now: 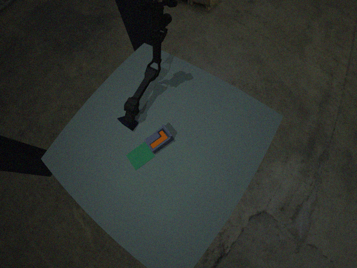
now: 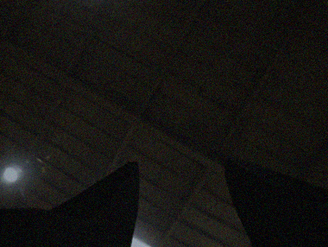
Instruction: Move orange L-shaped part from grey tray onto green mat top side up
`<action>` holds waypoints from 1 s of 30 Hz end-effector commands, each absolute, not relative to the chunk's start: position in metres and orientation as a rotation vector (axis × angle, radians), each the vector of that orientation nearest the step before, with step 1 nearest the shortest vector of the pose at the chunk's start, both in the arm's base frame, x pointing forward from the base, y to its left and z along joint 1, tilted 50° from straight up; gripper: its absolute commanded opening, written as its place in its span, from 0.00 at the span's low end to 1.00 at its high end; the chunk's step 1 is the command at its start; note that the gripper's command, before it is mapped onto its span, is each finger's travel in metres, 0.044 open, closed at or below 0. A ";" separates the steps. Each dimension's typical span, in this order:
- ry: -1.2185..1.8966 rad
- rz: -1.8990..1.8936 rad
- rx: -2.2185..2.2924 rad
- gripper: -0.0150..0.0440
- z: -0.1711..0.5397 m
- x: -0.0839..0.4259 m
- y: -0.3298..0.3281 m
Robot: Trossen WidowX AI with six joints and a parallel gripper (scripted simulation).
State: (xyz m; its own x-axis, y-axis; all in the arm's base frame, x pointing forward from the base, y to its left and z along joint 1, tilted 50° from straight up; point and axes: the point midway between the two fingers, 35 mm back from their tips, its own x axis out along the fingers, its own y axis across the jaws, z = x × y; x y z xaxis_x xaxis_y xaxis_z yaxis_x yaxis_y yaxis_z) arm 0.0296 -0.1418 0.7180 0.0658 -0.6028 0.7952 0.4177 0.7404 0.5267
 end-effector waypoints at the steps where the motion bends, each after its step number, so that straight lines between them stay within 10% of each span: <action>1: -1.139 -0.816 0.240 0.56 0.695 0.061 -0.182; 30: 0.418 -0.506 0.475 0.56 0.349 0.319 -0.241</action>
State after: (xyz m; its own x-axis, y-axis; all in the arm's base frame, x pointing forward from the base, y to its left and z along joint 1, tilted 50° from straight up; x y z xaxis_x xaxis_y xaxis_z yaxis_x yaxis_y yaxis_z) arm 0.2987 -0.2596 0.4044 0.8012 -0.5067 -0.3183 0.5962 0.7220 0.3512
